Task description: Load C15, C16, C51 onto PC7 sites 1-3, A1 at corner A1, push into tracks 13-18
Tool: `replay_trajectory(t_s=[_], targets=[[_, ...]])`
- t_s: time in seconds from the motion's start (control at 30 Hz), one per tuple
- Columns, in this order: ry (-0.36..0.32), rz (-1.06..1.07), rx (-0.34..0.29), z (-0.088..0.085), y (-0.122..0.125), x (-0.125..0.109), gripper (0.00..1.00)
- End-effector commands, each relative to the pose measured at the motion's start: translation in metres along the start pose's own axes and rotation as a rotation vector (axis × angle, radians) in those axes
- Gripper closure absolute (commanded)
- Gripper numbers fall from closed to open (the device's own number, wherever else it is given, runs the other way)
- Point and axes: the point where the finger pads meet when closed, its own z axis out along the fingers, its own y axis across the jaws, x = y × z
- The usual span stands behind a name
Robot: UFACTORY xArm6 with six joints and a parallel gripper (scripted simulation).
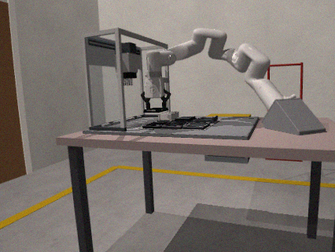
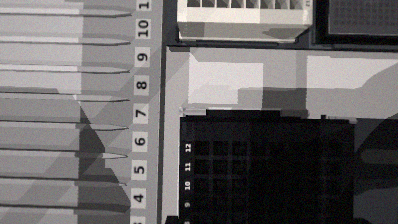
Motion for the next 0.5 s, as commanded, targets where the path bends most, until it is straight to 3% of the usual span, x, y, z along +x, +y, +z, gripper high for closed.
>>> replay_trajectory(t_s=[0.0,0.47], targets=[[-0.002,0.001,0.002,-0.008,-0.001,0.0,1.0],[-0.002,0.001,0.002,-0.028,-0.001,0.0,1.0]])
